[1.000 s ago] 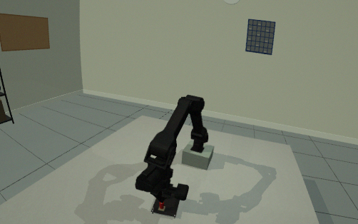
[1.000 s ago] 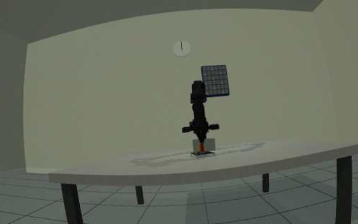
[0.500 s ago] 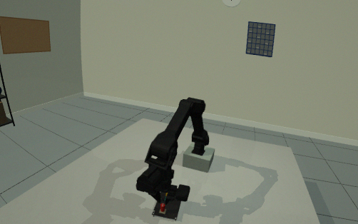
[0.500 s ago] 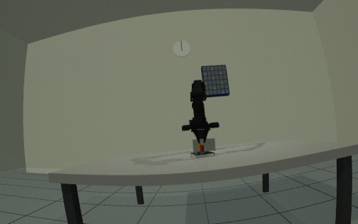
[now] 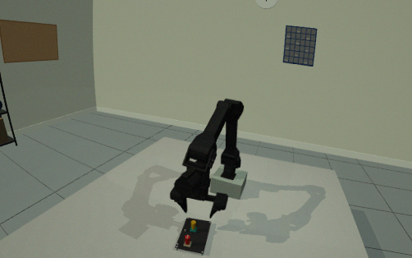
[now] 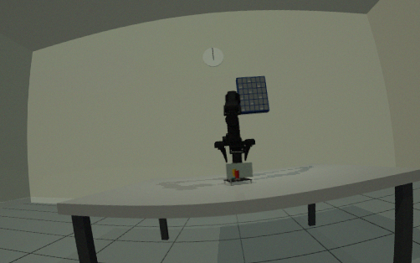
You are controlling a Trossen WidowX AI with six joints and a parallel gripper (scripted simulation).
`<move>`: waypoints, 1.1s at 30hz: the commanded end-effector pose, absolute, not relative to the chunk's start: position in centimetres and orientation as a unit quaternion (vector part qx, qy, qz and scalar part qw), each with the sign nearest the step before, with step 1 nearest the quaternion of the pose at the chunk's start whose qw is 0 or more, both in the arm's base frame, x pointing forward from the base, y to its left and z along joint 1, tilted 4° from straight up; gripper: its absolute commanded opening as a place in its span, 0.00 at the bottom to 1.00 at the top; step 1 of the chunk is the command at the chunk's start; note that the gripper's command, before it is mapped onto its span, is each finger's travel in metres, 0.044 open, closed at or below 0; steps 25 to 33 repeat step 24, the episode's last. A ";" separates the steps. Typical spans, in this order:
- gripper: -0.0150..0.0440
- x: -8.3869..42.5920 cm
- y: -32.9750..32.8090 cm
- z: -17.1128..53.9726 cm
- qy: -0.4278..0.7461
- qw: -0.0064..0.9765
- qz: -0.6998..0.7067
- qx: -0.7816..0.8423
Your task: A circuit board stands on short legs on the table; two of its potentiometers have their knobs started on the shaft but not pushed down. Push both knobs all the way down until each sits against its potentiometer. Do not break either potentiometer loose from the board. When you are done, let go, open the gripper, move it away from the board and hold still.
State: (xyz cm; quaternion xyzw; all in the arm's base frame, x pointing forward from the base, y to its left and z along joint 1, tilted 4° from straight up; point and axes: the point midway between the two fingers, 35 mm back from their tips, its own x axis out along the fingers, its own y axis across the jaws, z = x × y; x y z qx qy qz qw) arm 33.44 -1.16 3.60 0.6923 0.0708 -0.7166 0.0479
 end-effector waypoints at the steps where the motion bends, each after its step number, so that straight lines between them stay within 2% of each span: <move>1: 1.00 28.6 -1.2 4.2 0.070 0.050 -0.719 0.690; 7: 1.00 22.0 -0.9 4.1 0.070 0.043 -0.722 0.687; 33: 1.00 21.8 -0.9 4.1 0.070 0.043 -0.722 0.687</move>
